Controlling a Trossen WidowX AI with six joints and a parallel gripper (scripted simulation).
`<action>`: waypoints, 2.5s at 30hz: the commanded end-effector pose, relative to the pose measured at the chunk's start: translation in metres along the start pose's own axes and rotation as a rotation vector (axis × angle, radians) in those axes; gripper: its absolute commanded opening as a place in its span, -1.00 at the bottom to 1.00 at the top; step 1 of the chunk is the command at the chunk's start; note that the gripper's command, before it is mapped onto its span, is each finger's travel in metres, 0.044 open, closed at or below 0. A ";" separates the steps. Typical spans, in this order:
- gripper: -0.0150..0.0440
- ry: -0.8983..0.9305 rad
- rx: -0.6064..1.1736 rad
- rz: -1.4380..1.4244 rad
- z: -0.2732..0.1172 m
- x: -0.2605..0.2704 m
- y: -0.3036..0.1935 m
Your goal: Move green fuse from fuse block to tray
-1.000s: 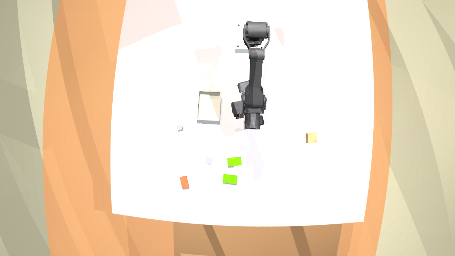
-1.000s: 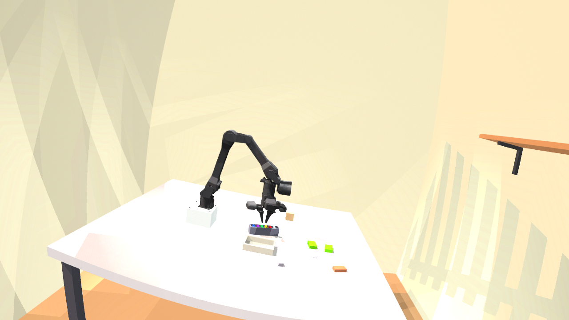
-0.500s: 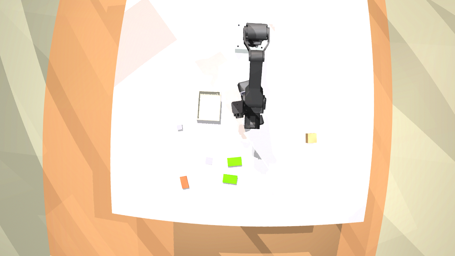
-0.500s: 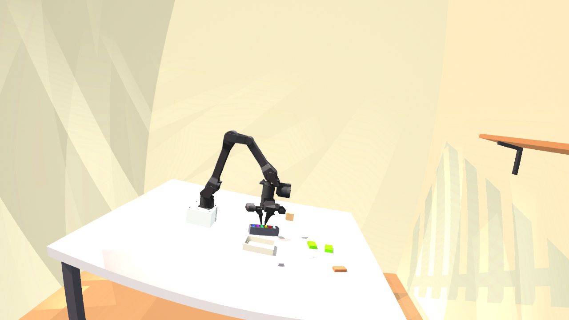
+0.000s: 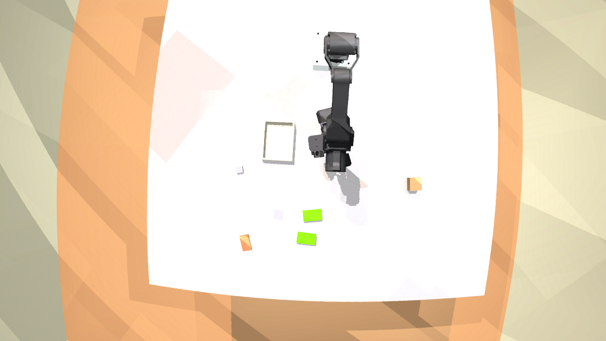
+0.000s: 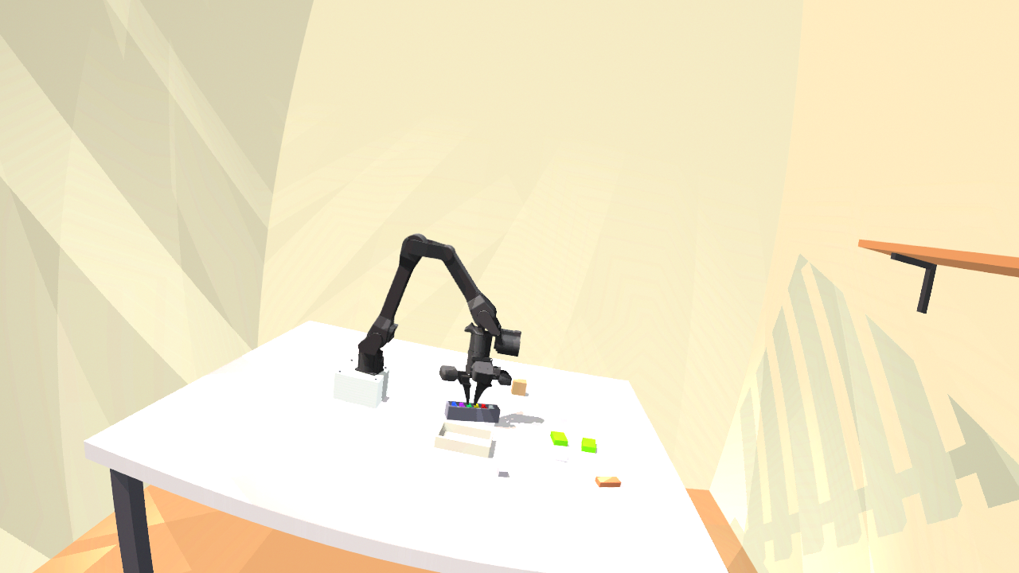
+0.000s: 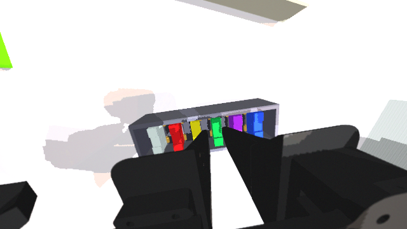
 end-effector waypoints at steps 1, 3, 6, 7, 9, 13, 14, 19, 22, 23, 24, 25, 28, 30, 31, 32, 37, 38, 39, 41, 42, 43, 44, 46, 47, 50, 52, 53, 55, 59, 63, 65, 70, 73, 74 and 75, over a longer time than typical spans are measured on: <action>-0.24 -0.011 0.008 0.001 0.007 -0.002 -0.001; -0.24 -0.011 0.008 0.001 0.008 -0.002 -0.001; -0.24 -0.011 0.008 0.001 0.008 -0.002 -0.001; -0.24 -0.011 0.008 0.001 0.008 -0.002 -0.001; -0.24 -0.011 0.008 0.001 0.008 -0.002 -0.001; -0.24 -0.011 0.008 0.001 0.008 -0.002 -0.001; -0.24 -0.011 0.008 0.001 0.008 -0.002 -0.001; -0.24 -0.011 0.008 0.001 0.008 -0.002 -0.001; -0.24 -0.011 0.008 0.001 0.008 -0.002 -0.001; -0.24 -0.011 0.008 0.001 0.008 -0.002 -0.001; -0.24 -0.011 0.008 0.001 0.008 -0.002 -0.001; -0.24 -0.011 0.008 0.001 0.008 -0.002 -0.001; -0.24 -0.011 0.008 0.001 0.008 -0.002 -0.001; -0.24 -0.011 0.008 0.001 0.008 -0.002 -0.001; -0.26 -0.010 0.004 0.000 0.007 -0.002 -0.001; -0.29 -0.010 0.004 0.000 0.007 -0.002 -0.001; -0.40 -0.010 0.004 0.000 0.007 -0.002 -0.001; -0.42 -0.010 0.004 0.000 0.007 -0.002 -0.001; -0.44 -0.010 0.004 0.000 0.007 -0.002 -0.001; -0.49 -0.010 0.004 0.000 0.007 -0.002 -0.001; -0.49 -0.010 0.004 0.000 0.007 -0.002 -0.001; -0.49 -0.010 0.004 0.000 0.007 -0.002 -0.001; -0.49 -0.010 0.004 0.000 0.006 -0.002 -0.001; -0.49 -0.010 0.004 0.000 0.006 -0.002 -0.001; -0.49 -0.010 0.004 0.000 0.005 -0.002 -0.001; -0.49 -0.010 0.004 0.000 0.004 -0.001 -0.001; -0.49 -0.010 0.004 0.000 0.003 -0.001 -0.001; -0.49 -0.010 0.004 0.000 0.002 -0.001 -0.001; -0.49 -0.010 0.004 0.000 0.001 -0.001 -0.001; -0.49 -0.010 0.005 0.000 -0.001 -0.001 -0.001; -0.49 -0.010 0.005 0.000 -0.002 -0.001 -0.001; -0.49 -0.010 0.005 0.000 -0.003 -0.001 -0.001; -0.49 -0.010 0.005 0.000 -0.006 -0.001 -0.001; -0.49 -0.010 0.005 0.000 -0.007 -0.001 -0.001; -0.49 -0.010 0.005 0.000 -0.008 -0.001 -0.001; -0.49 -0.010 0.005 0.000 -0.008 -0.001 -0.001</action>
Point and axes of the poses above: the point midway between the two fingers, 35 mm back from their tips, its own z axis out along the fingers, its own x axis across the jaws, y = z × x, the point moved 5 cm from there along -z, back along the fingers, and after that the axes turned 4 degrees about -z, right-handed, at the moved point
